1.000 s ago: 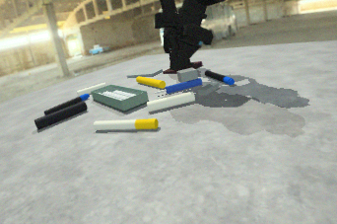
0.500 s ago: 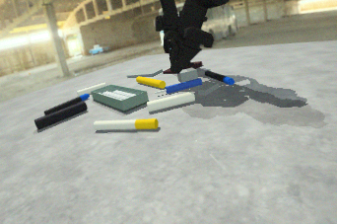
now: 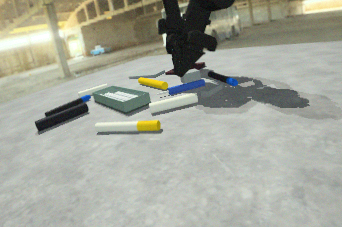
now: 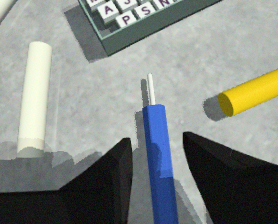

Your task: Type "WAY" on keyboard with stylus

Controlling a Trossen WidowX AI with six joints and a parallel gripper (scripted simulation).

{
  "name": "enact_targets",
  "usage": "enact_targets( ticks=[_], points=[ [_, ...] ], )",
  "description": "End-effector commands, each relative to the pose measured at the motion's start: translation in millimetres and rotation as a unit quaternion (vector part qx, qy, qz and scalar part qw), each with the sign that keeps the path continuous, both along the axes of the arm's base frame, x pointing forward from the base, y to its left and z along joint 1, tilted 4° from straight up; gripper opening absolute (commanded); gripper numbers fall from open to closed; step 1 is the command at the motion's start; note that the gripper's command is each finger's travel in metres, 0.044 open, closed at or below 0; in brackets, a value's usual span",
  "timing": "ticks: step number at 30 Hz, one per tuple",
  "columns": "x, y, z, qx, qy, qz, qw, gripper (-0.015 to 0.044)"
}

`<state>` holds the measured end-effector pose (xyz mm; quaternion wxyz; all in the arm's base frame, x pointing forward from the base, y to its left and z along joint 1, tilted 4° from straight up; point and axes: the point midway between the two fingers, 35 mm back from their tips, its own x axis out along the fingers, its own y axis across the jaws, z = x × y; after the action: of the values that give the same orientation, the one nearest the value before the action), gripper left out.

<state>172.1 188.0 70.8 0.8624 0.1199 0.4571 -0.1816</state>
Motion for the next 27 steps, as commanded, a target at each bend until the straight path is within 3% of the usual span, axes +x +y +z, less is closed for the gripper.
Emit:
enact_targets(
  ticks=[1, 27],
  points=[
    [0, -2, -5, -0.006, 0.001, 0.001, 1.0, 0.015],
    [1, -2, -17, -0.006, 0.001, 0.001, 1.0, 0.015]
  ],
)
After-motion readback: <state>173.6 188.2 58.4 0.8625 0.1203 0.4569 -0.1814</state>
